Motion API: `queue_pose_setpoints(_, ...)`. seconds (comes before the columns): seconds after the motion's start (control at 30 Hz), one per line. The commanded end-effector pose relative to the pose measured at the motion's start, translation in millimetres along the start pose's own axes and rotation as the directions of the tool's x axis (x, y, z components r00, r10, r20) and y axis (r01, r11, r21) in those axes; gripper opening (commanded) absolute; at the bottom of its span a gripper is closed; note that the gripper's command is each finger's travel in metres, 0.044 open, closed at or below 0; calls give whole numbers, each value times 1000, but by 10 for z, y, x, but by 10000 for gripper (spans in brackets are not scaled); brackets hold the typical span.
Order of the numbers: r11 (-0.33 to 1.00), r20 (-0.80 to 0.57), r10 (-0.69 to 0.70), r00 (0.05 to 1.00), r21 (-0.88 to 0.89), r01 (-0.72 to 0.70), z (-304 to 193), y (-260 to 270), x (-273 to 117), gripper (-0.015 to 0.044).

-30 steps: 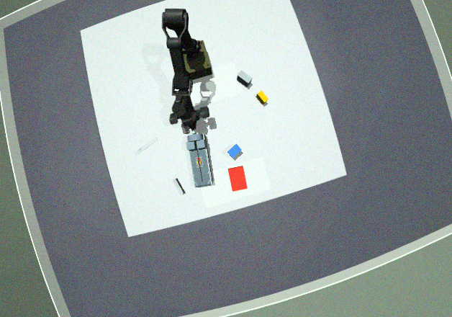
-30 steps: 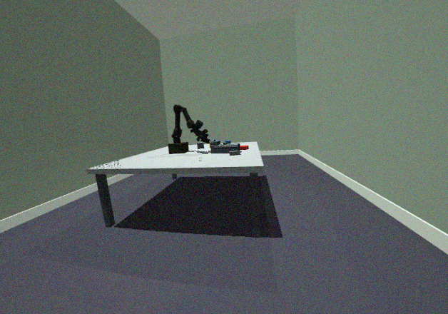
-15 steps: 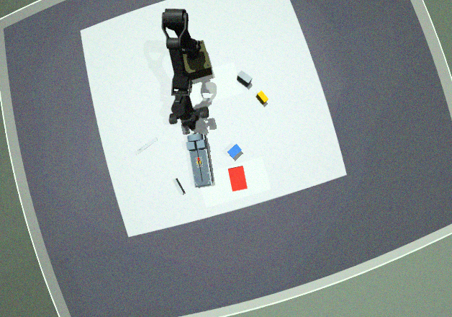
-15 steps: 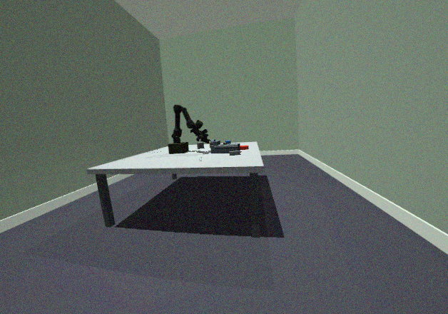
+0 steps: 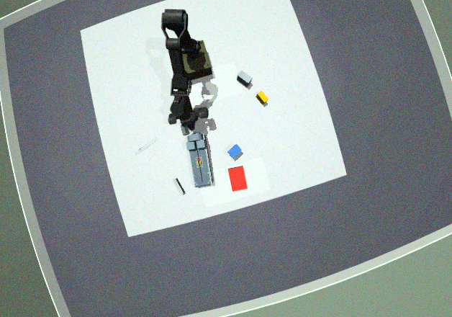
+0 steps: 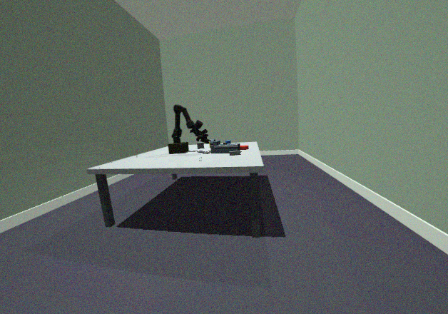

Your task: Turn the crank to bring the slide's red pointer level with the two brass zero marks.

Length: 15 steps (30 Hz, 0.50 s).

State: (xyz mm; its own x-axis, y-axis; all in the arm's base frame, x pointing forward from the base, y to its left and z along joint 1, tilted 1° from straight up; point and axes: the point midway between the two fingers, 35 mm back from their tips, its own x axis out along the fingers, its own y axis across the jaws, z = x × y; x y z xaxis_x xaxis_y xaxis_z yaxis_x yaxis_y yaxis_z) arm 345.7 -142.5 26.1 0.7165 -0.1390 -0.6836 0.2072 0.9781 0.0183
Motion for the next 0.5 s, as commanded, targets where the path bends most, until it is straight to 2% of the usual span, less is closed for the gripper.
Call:
queue_pose_setpoints(0.0,1000,-1,-24,1000,7,24,-14,-91,11,0)
queue_pose_setpoints(0.47,1000,-1,-24,1000,6,24,-40,-142,37,0)
